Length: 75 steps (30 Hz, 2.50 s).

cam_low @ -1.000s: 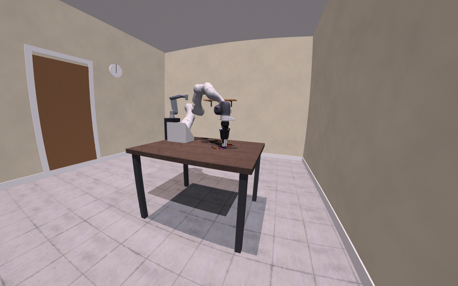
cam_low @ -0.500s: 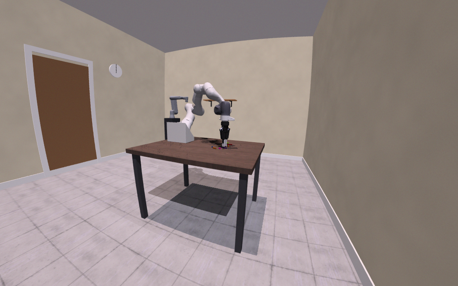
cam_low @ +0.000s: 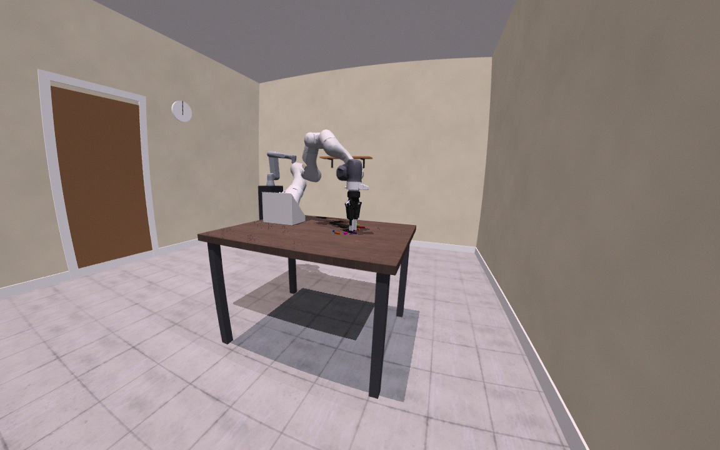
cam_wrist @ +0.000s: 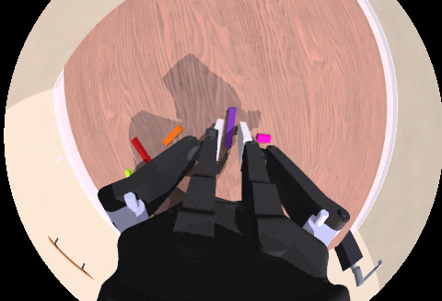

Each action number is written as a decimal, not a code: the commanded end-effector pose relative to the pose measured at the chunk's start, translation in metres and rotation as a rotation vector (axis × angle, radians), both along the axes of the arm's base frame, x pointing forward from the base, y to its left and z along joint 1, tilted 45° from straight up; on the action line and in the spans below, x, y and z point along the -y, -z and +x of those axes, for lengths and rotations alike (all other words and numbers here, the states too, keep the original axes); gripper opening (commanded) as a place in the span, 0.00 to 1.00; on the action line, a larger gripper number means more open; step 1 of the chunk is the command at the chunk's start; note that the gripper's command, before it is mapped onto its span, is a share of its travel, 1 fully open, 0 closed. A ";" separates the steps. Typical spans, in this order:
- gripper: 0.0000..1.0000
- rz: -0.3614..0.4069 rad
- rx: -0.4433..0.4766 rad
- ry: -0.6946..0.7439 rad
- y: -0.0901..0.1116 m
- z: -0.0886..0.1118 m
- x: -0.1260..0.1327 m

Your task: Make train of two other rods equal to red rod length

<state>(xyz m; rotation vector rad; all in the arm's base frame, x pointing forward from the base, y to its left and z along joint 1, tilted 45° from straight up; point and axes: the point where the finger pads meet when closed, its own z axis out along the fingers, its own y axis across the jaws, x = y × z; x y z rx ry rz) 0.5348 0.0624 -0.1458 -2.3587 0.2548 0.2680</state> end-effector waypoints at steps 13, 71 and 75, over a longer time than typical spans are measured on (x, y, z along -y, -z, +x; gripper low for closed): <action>0.15 -0.001 0.002 -0.003 0.001 -0.001 -0.001; 0.15 -0.001 0.002 -0.003 0.013 -0.003 -0.012; 0.15 -0.001 0.002 -0.003 0.013 -0.003 -0.012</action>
